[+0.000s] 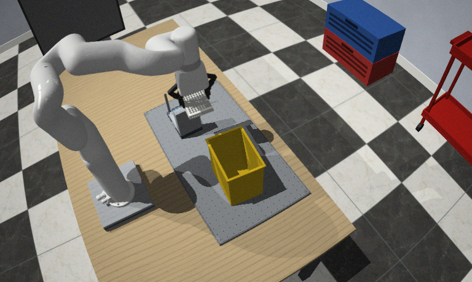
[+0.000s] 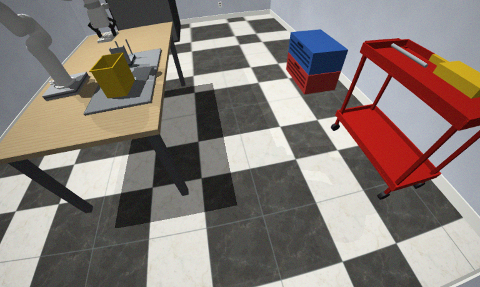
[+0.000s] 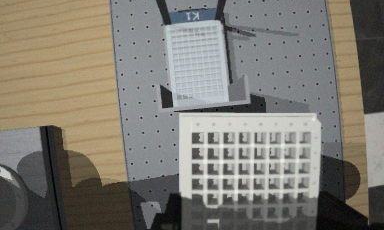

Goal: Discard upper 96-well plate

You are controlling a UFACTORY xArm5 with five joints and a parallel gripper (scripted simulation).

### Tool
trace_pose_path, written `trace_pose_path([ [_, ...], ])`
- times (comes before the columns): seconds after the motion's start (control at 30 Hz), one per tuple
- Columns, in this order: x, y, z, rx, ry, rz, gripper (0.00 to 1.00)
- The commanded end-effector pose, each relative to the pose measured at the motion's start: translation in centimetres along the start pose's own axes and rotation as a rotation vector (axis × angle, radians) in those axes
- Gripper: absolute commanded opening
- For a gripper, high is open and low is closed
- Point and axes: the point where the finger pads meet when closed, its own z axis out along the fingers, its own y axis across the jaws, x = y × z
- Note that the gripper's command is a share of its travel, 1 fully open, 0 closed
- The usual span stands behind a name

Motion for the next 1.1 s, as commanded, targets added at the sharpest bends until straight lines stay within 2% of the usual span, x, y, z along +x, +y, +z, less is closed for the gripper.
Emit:
trace_pose_path([
  [0.0, -1.5, 0.4, -0.1, -0.004, 0.001, 0.0, 0.0],
  [1.07, -10.6, 2.5, 0.4, -0.004, 0.0, 0.0, 0.0],
])
